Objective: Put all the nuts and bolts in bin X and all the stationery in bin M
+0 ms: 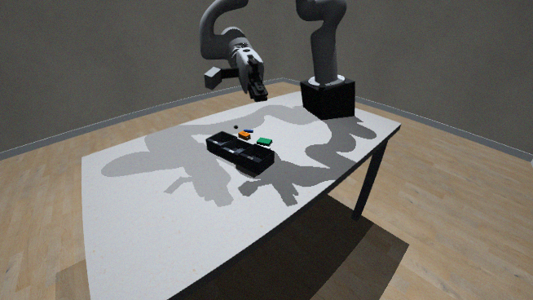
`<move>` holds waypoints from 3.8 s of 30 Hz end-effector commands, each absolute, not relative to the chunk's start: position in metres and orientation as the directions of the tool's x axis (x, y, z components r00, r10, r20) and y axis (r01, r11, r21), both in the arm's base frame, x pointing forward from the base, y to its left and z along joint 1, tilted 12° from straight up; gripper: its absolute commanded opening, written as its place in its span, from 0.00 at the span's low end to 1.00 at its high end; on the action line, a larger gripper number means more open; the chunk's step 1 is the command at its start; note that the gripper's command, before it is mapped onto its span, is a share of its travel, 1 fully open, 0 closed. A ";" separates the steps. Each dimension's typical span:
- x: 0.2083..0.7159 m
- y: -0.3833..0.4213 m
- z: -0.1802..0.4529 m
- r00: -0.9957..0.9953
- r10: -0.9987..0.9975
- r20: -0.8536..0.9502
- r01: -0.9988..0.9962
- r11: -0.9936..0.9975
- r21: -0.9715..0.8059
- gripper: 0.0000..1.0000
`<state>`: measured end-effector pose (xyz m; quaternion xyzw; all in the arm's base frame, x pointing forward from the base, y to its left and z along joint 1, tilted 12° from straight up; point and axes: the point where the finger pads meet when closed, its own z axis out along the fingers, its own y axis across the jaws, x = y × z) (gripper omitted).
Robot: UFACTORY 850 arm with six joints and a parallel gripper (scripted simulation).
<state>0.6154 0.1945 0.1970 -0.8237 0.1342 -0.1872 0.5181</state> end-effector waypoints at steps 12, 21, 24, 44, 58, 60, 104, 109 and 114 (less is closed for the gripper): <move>0.606 0.195 0.156 0.922 -0.369 0.119 -0.061 -0.442 -0.895 0.07; 0.571 0.197 0.147 0.958 -0.284 0.020 -0.128 -0.494 -0.860 0.07; 0.553 0.195 0.142 0.969 -0.248 -0.026 -0.157 -0.528 -0.835 0.07; 0.479 0.163 0.121 0.970 -0.134 -0.203 -0.235 -0.728 -0.645 0.07; 0.449 0.130 0.112 0.961 -0.118 -0.252 -0.232 -0.838 -0.494 0.07; 0.442 0.117 0.110 0.959 -0.118 -0.257 -0.225 -0.868 -0.442 0.07; 0.462 -0.012 0.131 0.993 -0.087 0.078 -0.092 -0.994 0.060 0.07; 0.475 -0.017 0.141 0.986 -0.059 0.158 -0.072 -0.994 0.078 0.07; 0.481 -0.018 0.146 0.979 -0.044 0.197 -0.061 -0.995 0.081 0.07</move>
